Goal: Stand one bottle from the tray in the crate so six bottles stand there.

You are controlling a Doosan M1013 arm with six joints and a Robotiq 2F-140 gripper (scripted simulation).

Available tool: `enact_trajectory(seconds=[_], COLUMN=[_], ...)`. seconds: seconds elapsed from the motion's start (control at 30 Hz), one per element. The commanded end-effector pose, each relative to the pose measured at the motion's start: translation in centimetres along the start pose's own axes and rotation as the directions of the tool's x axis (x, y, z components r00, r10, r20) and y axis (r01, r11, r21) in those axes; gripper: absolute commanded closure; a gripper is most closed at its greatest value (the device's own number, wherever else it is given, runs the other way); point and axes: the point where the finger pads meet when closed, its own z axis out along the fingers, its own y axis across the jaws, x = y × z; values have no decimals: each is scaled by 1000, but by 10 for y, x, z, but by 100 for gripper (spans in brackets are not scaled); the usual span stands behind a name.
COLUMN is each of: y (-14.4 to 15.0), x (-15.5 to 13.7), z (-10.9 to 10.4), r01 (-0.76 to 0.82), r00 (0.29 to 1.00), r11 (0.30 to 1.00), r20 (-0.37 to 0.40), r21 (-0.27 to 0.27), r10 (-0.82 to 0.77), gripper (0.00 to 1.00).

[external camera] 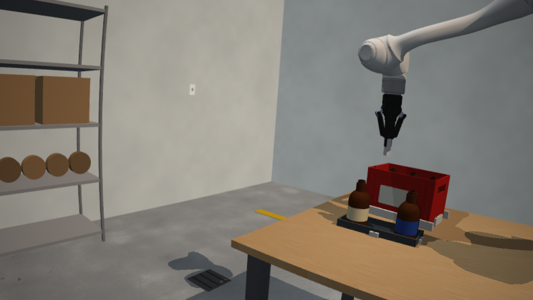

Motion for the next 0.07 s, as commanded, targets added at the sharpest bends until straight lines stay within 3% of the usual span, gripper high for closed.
enact_trajectory(seconds=[0.0, 0.03], y=[0, 0], x=[0, 0], z=[0, 0], r01=[0, 0], r00=[1000, 1000], r11=[1000, 1000], r20=[0, 0], r21=[0, 0], r10=[0, 0], gripper=[100, 100])
